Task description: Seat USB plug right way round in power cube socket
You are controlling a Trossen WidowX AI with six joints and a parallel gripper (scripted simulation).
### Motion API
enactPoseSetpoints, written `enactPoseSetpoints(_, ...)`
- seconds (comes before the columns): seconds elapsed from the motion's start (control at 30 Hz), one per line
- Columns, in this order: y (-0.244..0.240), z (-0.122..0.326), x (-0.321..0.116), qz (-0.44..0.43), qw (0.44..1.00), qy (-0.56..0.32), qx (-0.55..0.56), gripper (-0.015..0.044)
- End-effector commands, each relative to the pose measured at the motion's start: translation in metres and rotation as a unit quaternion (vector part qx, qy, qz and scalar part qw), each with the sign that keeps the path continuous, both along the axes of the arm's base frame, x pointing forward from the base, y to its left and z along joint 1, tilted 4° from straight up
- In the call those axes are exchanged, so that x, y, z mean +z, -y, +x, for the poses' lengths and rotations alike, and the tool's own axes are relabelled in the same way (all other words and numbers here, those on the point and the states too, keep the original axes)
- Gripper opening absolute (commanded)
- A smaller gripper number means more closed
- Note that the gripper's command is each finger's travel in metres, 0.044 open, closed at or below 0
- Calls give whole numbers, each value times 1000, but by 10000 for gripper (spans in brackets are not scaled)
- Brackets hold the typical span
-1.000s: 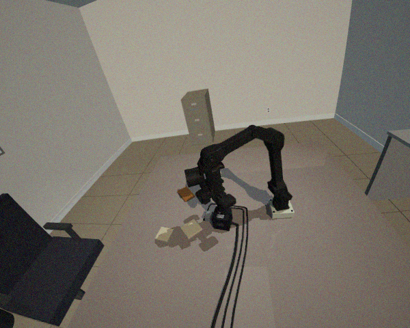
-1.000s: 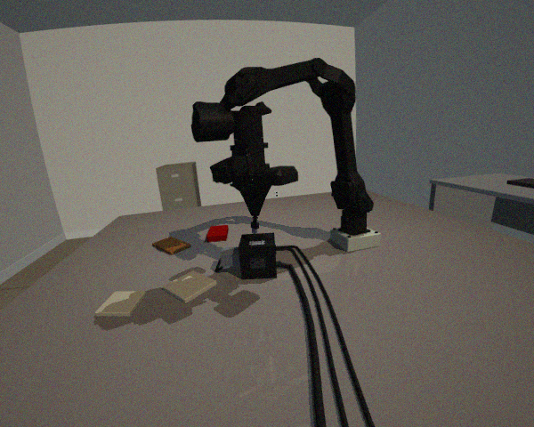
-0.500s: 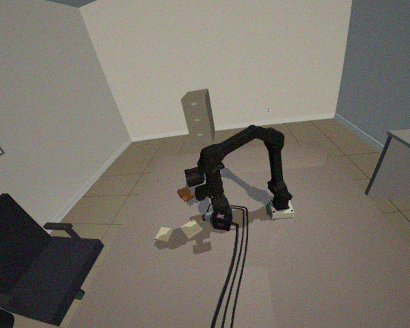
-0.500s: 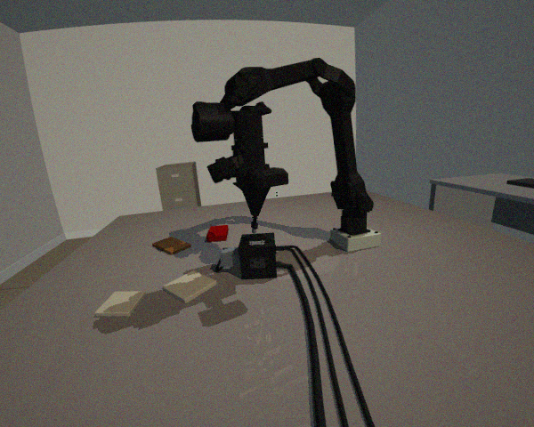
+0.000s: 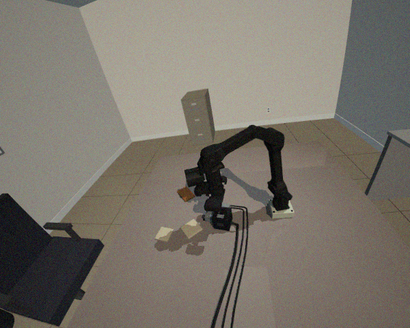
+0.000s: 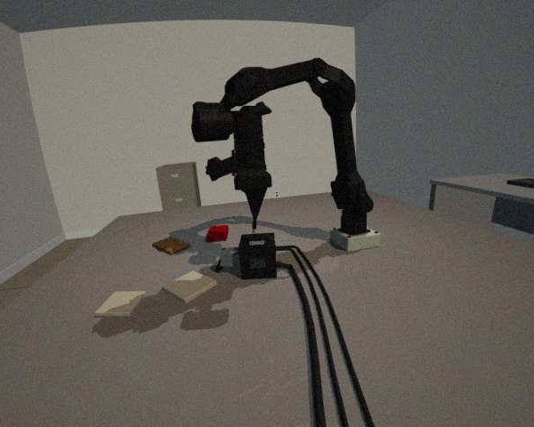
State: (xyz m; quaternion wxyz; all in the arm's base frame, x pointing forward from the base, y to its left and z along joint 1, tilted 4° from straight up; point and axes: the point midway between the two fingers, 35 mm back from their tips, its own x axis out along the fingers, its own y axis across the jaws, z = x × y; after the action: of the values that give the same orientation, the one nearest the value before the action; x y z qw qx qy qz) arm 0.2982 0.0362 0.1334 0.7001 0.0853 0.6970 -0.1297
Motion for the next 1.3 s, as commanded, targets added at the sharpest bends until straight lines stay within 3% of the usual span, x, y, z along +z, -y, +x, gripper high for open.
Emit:
enactPoseSetpoints(0.0,0,0,0,0,998,4,-64,0)
enactPoseSetpoints(0.63,0,0,0,-2,951,19,-308,0)
enactPoseSetpoints(1.27,0,0,0,-3,846,33,-532,0)
